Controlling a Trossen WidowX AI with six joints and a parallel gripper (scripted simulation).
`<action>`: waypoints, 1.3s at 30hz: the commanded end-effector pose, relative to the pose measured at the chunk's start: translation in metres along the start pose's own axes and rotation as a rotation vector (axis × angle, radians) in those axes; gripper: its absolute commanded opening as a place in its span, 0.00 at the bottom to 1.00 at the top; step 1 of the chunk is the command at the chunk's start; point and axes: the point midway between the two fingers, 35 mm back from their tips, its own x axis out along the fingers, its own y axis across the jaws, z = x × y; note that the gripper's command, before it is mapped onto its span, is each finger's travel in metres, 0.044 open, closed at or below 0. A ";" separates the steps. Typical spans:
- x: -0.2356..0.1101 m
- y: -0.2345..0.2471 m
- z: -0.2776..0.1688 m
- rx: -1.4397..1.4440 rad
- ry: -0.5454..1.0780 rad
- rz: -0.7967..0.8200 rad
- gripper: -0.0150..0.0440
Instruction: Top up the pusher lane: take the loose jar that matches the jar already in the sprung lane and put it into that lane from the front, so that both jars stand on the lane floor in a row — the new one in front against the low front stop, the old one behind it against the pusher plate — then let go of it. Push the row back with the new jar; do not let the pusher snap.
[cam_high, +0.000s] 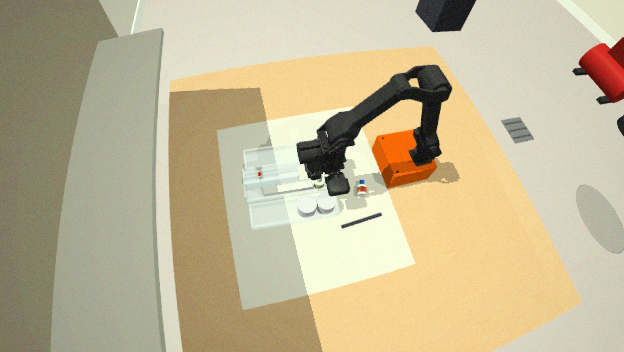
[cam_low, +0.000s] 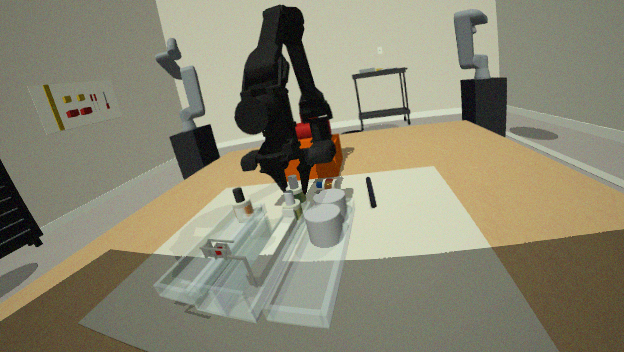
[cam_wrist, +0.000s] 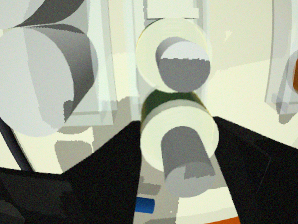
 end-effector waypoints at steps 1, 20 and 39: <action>-0.004 0.000 0.010 0.001 -0.027 0.003 0.25; -0.006 0.000 0.018 0.001 -0.027 0.003 0.25; -0.009 0.000 0.022 0.001 -0.028 0.003 0.25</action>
